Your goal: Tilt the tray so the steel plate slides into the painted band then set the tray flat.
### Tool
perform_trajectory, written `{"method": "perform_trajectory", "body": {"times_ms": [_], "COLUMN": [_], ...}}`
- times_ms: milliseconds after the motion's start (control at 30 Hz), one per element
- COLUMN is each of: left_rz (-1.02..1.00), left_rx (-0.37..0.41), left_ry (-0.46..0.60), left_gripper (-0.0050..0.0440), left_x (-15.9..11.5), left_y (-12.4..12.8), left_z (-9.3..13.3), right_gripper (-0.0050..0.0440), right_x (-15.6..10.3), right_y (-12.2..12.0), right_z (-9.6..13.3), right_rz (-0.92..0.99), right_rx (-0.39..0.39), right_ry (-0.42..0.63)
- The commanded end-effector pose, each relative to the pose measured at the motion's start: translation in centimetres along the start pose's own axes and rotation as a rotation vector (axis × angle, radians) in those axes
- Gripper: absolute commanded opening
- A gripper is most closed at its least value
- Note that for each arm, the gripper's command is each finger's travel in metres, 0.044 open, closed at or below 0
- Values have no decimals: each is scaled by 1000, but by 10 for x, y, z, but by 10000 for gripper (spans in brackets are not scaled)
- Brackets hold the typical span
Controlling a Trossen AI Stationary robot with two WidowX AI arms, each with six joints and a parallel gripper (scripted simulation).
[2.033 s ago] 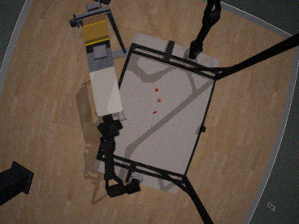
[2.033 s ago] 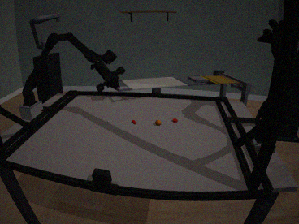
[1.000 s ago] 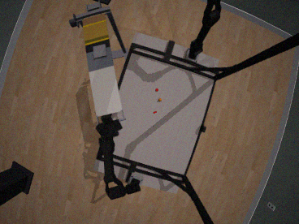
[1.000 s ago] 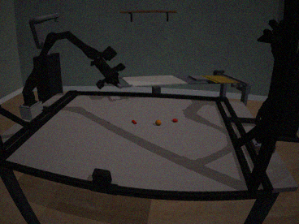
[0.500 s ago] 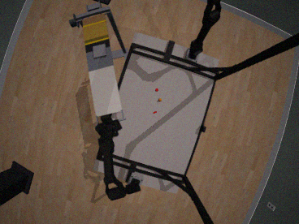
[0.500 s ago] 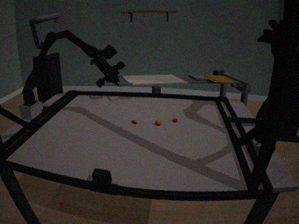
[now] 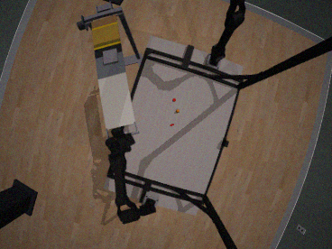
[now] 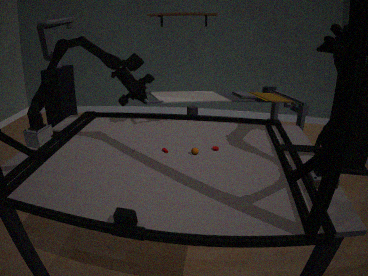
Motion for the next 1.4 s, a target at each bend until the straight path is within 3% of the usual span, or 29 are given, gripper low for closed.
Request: {"method": "perform_trajectory", "body": {"times_ms": [0, 1367], "left_rz": [0, 0], "left_rx": [30, 44], "left_ry": [-1, -2], "left_gripper": [0, 0], "left_x": [0, 1], "left_y": [9, 15], "left_z": [13, 21], "right_gripper": [440, 440], "right_x": [0, 0], "right_y": [0, 0], "right_z": [0, 0], "right_rz": [2, 2], "right_rx": [2, 2], "right_ry": [-2, -2]}}
Point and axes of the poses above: on each arm, the point midway between the two fingers, 35 mm back from their tips, its own z axis back along the fingers, its own y axis across the jaws, x = y × z, the point moved 6 cm from there along z, back along the fingers, and after that the axes turned 6 degrees about z, right-handed, at the moved point
